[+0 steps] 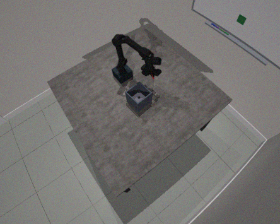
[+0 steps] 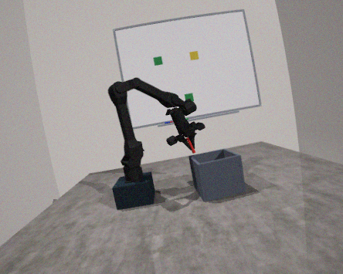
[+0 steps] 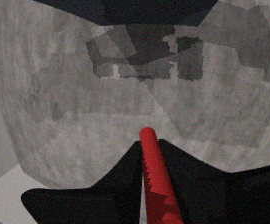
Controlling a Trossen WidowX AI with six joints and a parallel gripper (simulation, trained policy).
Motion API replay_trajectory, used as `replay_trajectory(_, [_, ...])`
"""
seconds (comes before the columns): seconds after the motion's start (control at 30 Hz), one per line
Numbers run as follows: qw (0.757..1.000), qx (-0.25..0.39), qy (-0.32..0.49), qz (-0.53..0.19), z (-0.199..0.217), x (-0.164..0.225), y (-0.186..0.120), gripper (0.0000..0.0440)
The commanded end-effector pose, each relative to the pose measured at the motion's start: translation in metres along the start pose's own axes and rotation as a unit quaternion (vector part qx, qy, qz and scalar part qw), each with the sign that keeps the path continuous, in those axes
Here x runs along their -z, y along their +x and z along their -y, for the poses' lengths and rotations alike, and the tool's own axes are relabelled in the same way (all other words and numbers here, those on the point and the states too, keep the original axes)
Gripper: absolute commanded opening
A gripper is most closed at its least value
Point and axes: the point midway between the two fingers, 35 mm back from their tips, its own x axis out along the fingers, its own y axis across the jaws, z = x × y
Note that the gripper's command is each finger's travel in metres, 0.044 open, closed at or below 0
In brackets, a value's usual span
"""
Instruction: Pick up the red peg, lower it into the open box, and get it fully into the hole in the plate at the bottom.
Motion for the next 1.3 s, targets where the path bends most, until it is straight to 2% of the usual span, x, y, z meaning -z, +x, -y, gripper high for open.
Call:
replay_trajectory(0.0, [1.0,-0.014,-0.003,0.009,-0.012,-0.011,-0.015,0.0])
replay_trajectory(0.5, [0.998,-0.013,0.007,0.058,-0.03,-0.071,-0.044,0.0])
replay_trajectory(1.27, [0.995,0.046,0.027,0.088,-0.018,-0.142,-0.041,0.0])
